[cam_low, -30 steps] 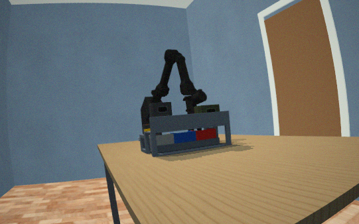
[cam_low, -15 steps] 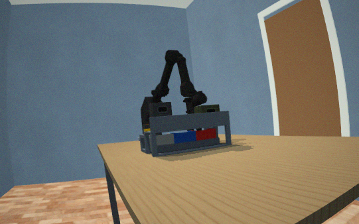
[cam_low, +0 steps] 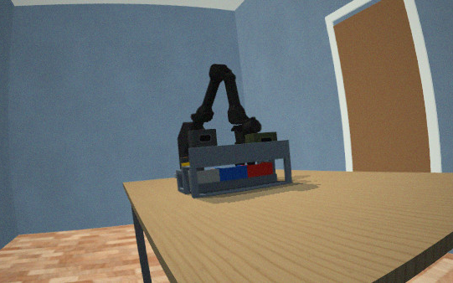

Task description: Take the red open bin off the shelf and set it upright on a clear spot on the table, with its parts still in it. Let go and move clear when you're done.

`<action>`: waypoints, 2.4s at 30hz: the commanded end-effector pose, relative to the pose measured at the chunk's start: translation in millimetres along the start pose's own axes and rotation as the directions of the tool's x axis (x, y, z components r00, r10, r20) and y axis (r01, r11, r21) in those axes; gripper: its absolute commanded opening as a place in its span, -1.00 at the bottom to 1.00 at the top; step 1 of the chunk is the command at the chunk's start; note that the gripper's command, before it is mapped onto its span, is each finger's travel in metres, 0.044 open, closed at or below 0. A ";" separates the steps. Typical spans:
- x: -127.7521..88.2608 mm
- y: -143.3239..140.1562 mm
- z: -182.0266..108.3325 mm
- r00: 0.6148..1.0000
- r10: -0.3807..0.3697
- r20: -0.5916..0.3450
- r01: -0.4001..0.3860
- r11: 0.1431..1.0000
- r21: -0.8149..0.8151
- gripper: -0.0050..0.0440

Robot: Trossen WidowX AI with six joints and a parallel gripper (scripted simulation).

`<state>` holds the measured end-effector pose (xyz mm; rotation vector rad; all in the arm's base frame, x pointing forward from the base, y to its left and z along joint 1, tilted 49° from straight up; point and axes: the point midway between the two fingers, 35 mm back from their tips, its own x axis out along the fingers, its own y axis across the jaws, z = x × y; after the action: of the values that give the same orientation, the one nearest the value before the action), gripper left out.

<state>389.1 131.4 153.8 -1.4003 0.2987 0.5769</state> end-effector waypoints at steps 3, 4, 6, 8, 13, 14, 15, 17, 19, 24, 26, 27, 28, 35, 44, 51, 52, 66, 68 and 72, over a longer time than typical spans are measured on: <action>-0.3 -7.6 1.1 1.000 -0.025 0.005 0.025 1.000 0.003 0.94; 1.4 -7.3 0.9 1.000 -0.025 0.004 0.025 1.000 0.002 0.94; 3.1 -7.0 0.7 1.000 -0.025 0.004 0.025 1.000 0.002 0.94; 3.1 -7.0 0.7 1.000 -0.025 0.004 0.025 1.000 0.002 0.94; 3.1 -7.0 0.7 1.000 -0.025 0.004 0.025 1.000 0.002 0.94; 3.1 -7.0 0.7 1.000 -0.025 0.004 0.025 1.000 0.002 0.94; 3.1 -7.0 0.7 1.000 -0.025 0.004 0.025 1.000 0.002 0.94; 3.1 -7.0 0.7 1.000 -0.025 0.004 0.025 1.000 0.002 0.94; 2.2 -7.0 0.8 1.000 -0.025 0.004 0.025 1.000 0.003 0.94; 2.1 -7.1 0.8 1.000 -0.025 0.004 0.025 1.000 0.002 0.94; 2.1 -7.1 0.8 1.000 -0.025 0.004 0.025 1.000 0.002 0.94; 2.1 -7.1 0.8 1.000 -0.025 0.004 0.025 1.000 0.002 0.94; 2.1 -7.1 0.8 1.000 -0.025 0.004 0.025 1.000 0.002 0.94; 2.2 -6.9 0.8 1.000 -0.024 0.004 0.024 1.000 0.004 0.94; 1.1 -7.0 0.8 1.000 -0.024 0.003 0.024 1.000 0.002 0.94; 1.1 -7.0 0.8 1.000 -0.024 0.003 0.024 1.000 0.002 0.94; 1.4 -7.2 0.9 1.000 -0.025 0.004 0.025 1.000 0.004 0.94; 0.4 -7.1 0.9 1.000 -0.025 0.003 0.025 1.000 0.002 0.94; 0.4 -7.1 0.9 1.000 -0.025 0.003 0.025 1.000 0.002 0.94; 1.0 -7.3 1.0 1.000 -0.025 0.004 0.025 1.000 0.004 -0.80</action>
<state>393.9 132.1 149.6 -1.3997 0.2996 0.5742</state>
